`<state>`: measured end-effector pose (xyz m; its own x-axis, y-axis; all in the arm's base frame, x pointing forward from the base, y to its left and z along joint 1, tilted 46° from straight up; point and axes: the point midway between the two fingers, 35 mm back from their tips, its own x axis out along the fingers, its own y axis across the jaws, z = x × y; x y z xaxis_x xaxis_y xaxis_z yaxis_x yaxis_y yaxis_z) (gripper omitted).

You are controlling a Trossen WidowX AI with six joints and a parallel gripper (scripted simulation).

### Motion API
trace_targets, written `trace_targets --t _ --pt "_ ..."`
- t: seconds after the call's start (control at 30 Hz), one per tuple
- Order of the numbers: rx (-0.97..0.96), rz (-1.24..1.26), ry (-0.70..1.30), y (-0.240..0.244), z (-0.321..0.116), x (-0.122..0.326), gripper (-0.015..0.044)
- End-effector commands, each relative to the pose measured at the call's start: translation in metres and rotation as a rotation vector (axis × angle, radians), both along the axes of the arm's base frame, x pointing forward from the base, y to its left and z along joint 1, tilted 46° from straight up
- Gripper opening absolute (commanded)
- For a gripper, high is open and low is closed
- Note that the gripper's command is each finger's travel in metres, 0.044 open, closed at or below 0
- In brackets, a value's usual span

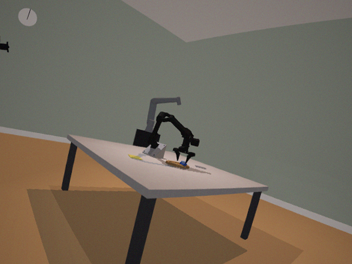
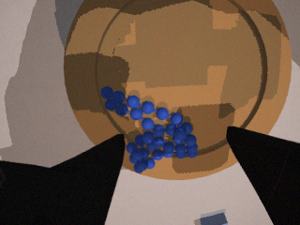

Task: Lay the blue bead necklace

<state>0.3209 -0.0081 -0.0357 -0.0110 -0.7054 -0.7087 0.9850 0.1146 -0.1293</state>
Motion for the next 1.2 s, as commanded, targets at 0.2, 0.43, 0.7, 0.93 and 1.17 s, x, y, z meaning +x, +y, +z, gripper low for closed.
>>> trace_targets --t 0.2,0.43,0.7,0.93,1.17 --pt "-0.008 0.0 0.012 -0.0068 -0.0063 -0.0032 0.038" --pt "-0.002 -0.003 0.006 -0.005 -0.0047 -0.0019 0.0222" --pt "-0.002 -0.003 0.006 -0.005 -0.0047 -0.0019 0.0012" --pt "-0.002 -0.003 0.006 -0.005 -0.0047 -0.0019 0.0" --pt "-0.002 -0.003 0.006 -0.005 -0.0047 -0.0019 0.0"
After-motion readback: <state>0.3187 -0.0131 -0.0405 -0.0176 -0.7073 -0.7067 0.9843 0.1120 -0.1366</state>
